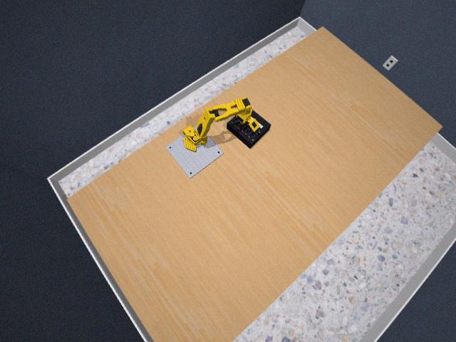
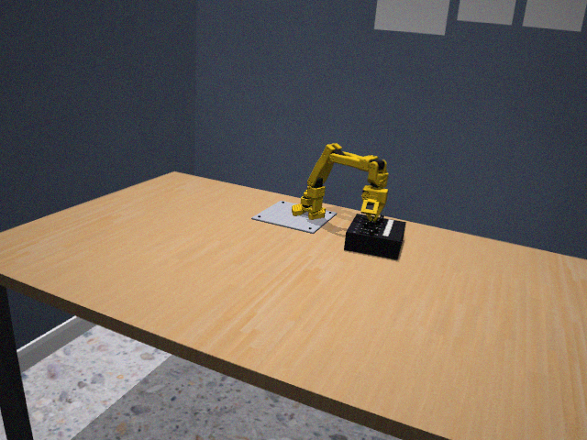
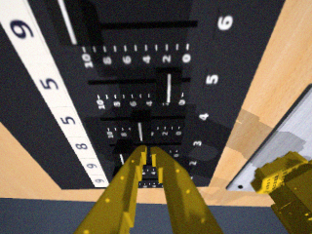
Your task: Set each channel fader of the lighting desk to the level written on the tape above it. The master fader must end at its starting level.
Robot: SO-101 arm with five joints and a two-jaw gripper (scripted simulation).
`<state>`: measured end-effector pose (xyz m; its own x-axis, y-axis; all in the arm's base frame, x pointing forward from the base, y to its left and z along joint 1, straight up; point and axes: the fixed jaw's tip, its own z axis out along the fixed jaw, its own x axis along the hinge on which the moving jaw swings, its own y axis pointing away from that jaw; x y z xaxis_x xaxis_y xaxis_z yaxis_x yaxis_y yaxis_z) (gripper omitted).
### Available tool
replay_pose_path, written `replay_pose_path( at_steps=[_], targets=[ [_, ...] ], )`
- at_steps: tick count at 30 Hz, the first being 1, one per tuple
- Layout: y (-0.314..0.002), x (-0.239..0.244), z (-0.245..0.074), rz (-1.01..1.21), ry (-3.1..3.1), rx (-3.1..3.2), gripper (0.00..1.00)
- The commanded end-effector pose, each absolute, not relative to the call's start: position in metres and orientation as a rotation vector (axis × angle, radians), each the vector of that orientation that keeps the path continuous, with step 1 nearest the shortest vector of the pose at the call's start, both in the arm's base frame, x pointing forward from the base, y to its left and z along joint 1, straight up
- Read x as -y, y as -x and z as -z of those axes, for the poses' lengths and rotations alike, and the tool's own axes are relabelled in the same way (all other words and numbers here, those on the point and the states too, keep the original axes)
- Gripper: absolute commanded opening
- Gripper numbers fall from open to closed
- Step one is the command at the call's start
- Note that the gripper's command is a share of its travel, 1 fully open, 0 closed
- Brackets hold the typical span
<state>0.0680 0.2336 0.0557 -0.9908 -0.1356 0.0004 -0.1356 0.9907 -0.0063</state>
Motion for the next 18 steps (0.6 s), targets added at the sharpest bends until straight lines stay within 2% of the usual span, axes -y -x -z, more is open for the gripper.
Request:
replay_pose_path(
  at_steps=[1, 18],
  targets=[
    [-0.0649, -0.2374, -0.0549, 0.004, 0.221, -3.135, 0.00],
    [-0.0654, -0.2342, -0.0551, 0.004, 0.221, -3.135, 0.00]
  ],
)
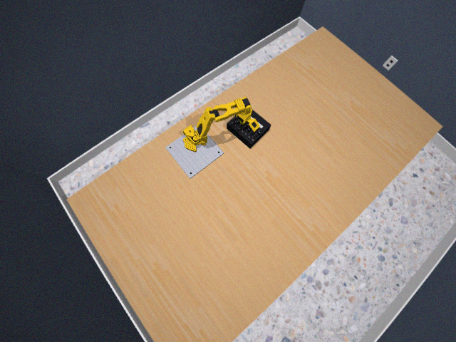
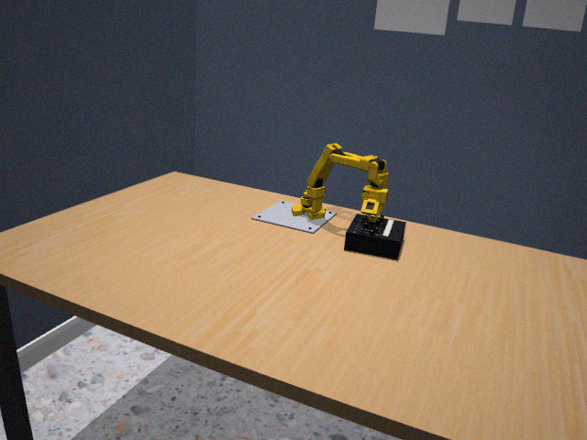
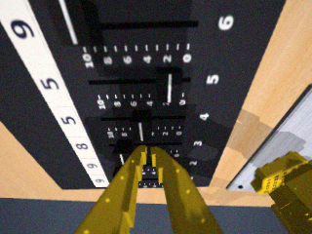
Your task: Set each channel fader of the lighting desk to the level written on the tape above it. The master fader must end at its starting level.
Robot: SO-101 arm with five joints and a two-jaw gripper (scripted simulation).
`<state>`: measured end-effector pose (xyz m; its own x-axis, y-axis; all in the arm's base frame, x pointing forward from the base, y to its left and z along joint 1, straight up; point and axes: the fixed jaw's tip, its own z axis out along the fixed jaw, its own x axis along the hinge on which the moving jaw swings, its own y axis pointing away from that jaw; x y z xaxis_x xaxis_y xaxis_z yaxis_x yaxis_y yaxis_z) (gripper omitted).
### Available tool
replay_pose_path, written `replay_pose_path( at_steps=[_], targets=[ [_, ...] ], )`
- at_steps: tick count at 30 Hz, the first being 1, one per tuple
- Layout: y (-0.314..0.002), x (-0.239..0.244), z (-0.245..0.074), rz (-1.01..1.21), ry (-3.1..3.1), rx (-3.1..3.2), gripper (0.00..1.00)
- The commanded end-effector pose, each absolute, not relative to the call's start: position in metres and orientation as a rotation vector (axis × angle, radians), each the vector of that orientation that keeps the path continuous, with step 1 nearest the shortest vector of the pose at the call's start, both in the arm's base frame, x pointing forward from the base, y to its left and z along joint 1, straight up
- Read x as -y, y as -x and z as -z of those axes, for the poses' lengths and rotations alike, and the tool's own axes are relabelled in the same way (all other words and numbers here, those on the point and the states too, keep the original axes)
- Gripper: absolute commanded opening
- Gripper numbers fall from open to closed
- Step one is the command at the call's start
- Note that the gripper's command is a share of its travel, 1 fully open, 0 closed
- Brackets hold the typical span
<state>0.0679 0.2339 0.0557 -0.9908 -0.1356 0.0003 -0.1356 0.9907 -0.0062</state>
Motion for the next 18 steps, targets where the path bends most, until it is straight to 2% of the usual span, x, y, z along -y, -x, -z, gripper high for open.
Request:
replay_pose_path(
  at_steps=[1, 18],
  targets=[
    [-0.0655, -0.2335, -0.0551, 0.004, 0.221, -3.135, 0.00],
    [-0.0666, -0.2247, -0.0550, 0.004, 0.221, -3.135, 0.00]
  ],
)
